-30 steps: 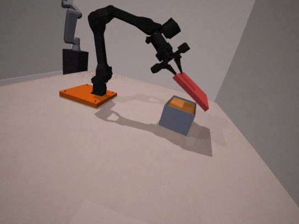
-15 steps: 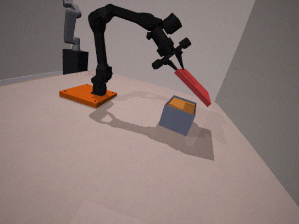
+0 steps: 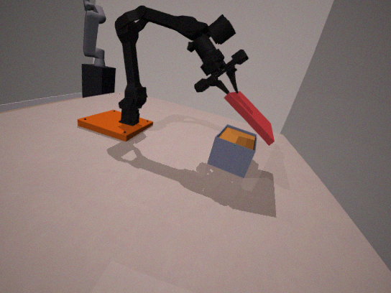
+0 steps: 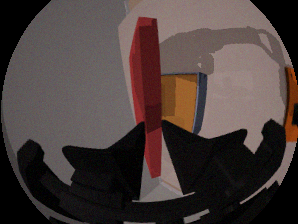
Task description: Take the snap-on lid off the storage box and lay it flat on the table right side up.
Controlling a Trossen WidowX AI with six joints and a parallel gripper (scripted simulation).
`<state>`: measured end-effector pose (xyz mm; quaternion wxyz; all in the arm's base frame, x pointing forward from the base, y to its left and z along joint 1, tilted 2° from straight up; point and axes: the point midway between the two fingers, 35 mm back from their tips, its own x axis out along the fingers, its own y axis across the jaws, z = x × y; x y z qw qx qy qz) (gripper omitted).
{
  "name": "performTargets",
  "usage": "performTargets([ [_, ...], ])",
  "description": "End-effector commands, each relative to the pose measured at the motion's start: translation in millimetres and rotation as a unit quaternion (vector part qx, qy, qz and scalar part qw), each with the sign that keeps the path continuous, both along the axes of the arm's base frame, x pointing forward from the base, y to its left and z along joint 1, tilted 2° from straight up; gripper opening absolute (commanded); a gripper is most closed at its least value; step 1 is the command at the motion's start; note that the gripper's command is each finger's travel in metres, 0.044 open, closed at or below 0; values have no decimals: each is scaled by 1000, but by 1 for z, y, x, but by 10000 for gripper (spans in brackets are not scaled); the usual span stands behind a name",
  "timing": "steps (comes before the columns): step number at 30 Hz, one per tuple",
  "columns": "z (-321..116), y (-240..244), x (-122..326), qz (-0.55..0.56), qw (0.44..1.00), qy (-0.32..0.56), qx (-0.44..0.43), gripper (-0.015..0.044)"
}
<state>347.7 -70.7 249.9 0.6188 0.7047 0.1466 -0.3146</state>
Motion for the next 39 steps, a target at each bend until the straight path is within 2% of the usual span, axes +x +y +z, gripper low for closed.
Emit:
performTargets([
  [1,3,-6,-2,3,1000,-6,-3,0],
  [39,0,-78,-27,3,1000,-4,-7,0],
])
